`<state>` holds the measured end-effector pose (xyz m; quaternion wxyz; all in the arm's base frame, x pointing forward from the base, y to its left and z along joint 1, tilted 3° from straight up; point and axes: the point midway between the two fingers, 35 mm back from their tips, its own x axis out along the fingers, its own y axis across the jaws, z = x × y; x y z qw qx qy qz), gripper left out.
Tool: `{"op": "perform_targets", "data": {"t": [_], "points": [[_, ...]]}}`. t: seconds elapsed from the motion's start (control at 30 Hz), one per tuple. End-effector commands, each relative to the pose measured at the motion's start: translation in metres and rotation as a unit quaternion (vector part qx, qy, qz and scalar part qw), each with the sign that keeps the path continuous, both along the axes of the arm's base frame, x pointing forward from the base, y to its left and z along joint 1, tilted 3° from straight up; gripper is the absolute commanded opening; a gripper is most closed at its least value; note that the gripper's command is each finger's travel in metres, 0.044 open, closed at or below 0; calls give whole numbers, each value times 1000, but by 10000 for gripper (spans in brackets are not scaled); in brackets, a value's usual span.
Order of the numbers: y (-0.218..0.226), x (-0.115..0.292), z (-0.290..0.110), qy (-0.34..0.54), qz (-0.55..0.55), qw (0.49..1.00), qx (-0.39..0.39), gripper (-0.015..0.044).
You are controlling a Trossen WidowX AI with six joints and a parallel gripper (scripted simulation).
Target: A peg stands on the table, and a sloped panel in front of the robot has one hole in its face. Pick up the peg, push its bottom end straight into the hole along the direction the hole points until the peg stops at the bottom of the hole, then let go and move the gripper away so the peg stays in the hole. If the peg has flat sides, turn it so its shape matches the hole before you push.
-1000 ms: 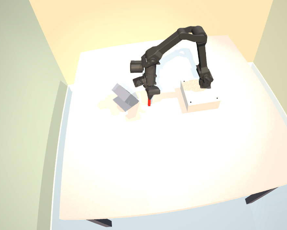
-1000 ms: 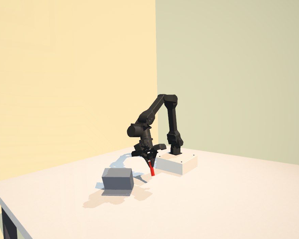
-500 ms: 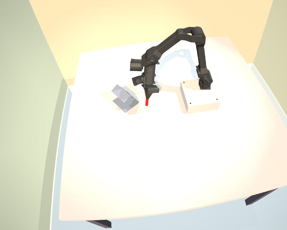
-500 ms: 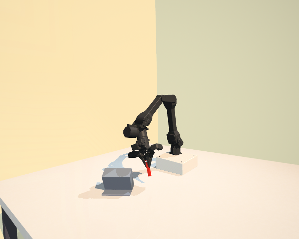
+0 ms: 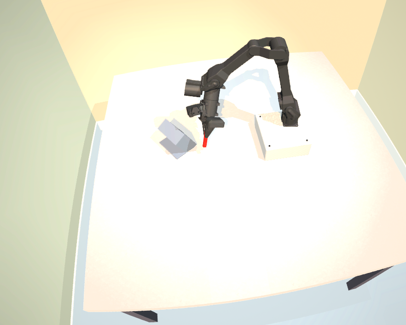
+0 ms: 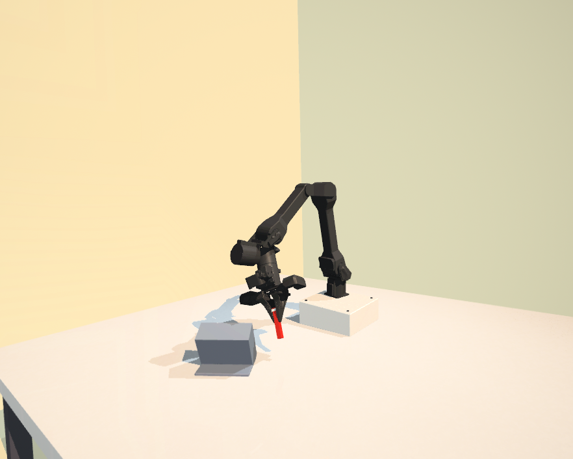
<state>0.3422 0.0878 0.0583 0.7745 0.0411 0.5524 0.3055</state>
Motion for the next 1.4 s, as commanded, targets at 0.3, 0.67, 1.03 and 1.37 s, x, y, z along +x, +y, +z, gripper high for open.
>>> {"op": "perform_targets", "data": {"t": [0.3,0.67,1.03,1.37], "points": [[-15,7,-2,-36,11,999,23,0],[-28,12,-3,-68,19,997,39,0],[-41,16,-4,-102,26,993,51,0],[-54,19,-4,-135,32,988,61,0]]}}
